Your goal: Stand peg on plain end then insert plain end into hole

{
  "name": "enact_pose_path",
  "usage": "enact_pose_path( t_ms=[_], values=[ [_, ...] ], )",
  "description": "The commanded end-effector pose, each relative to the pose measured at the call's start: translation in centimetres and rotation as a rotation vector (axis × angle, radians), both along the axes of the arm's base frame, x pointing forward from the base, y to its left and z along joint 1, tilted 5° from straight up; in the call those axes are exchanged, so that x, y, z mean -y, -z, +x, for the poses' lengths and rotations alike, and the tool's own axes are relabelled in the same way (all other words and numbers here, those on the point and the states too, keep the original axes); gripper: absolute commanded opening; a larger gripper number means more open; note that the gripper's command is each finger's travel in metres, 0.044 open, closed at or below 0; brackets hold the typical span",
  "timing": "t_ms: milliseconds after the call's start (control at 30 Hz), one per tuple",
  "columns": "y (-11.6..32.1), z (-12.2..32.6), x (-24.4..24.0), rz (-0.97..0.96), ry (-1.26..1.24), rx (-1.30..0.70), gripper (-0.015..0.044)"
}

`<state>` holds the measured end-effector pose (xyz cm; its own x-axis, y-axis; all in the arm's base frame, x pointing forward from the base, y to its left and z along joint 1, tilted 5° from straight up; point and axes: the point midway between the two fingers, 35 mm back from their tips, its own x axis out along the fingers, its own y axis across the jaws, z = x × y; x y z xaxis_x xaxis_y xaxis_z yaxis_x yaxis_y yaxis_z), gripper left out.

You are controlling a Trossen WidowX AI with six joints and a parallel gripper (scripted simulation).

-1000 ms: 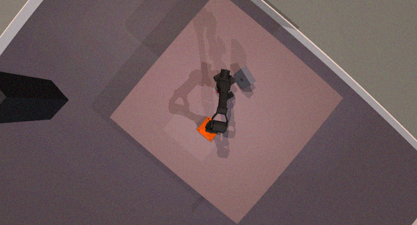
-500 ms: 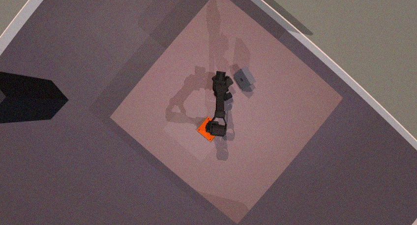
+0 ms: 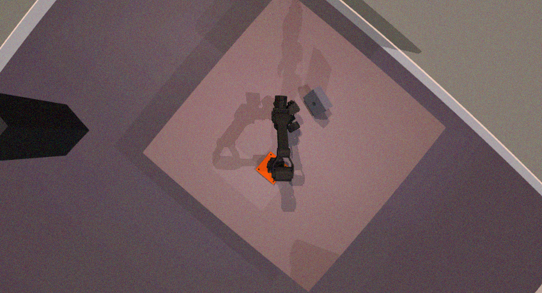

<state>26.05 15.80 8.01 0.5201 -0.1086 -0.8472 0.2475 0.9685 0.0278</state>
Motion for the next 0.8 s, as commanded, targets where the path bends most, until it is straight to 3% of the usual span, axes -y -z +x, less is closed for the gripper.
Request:
enact_pose_path(
  t_ms=[0, 767],
  values=[
    [-0.3, -0.3, -0.1, -0.006, 0.004, 0.046, 0.0049],
    [-0.8, -1.7, -0.4, -0.054, 0.011, 0.236, 0.0049]
  ],
)
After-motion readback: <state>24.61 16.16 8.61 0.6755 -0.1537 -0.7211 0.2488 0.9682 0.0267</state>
